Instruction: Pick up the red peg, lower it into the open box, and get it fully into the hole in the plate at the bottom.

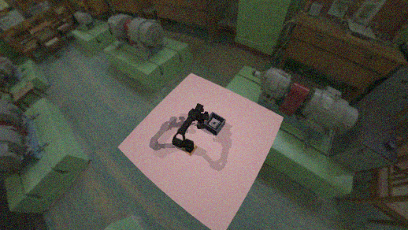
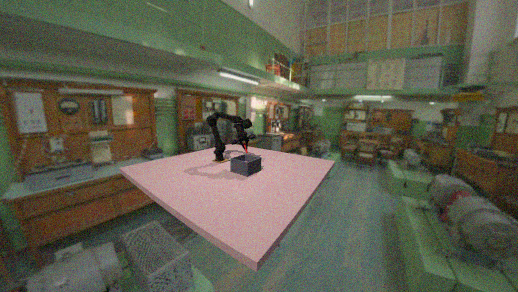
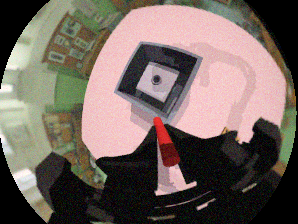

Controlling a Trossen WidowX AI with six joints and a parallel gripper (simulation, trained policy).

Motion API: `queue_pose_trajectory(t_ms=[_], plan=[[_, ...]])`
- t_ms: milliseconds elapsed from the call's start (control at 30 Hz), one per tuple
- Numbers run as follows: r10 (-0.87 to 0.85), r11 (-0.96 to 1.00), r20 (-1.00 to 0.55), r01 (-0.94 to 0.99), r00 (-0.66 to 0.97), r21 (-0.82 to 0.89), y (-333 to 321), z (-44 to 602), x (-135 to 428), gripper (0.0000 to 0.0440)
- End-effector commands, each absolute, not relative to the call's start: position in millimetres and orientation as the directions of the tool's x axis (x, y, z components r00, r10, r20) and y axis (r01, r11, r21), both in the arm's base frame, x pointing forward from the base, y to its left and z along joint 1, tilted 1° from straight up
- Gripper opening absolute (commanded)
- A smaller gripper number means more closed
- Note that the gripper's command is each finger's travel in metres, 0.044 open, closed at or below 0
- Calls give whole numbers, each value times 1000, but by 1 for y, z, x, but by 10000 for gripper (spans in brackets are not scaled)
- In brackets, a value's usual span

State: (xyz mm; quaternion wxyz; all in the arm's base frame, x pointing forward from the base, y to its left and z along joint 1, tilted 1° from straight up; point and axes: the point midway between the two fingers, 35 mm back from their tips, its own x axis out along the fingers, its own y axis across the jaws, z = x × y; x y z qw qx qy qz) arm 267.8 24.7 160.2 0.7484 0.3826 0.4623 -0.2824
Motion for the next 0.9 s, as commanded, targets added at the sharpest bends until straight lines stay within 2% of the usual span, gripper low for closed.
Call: queue_pose_trajectory(t_ms=[0,867], plan=[[-96,537,-904,787,416,305,12,161,276,0],[-139,462,-921,847,363,264,-48,132,320,13]])
